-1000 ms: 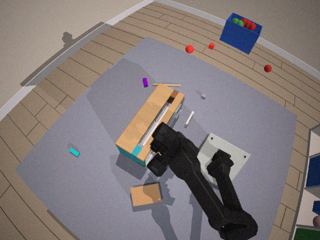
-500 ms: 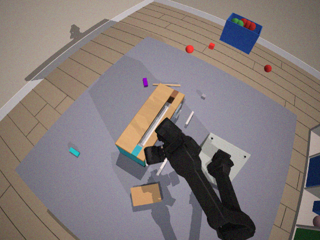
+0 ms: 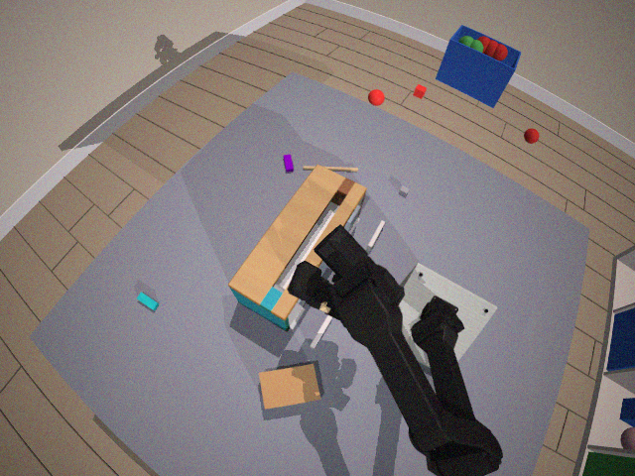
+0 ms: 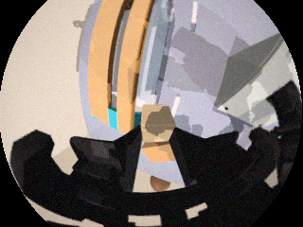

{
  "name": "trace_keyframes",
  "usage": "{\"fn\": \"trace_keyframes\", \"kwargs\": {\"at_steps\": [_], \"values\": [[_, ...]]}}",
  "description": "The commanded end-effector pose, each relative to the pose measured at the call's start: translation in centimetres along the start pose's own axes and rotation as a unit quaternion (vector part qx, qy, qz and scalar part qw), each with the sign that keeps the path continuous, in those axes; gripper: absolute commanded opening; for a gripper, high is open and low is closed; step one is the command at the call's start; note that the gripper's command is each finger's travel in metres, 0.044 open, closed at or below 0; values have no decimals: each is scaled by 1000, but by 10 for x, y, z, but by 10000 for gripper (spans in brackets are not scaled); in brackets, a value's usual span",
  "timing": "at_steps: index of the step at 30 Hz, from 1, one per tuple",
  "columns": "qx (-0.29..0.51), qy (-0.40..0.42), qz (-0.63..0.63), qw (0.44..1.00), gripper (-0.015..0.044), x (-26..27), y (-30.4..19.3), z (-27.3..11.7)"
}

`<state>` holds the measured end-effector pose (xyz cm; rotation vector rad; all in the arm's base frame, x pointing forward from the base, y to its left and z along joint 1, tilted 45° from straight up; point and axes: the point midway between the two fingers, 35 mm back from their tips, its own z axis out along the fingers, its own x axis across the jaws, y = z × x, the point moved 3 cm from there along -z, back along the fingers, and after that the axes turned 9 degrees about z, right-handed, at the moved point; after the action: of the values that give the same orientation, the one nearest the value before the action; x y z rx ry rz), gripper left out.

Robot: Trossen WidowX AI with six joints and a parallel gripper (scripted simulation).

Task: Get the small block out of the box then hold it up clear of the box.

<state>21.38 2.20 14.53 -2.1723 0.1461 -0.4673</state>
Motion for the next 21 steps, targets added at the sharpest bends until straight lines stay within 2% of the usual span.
{"fn": "trace_keyframes", "kwargs": {"at_steps": [1,11,21], "values": [[6,4,72,997,0,4,0,-4],[20,8,274,961,0,6,-1,-11],[37,8,464,885,0,9,-1,-20]]}}
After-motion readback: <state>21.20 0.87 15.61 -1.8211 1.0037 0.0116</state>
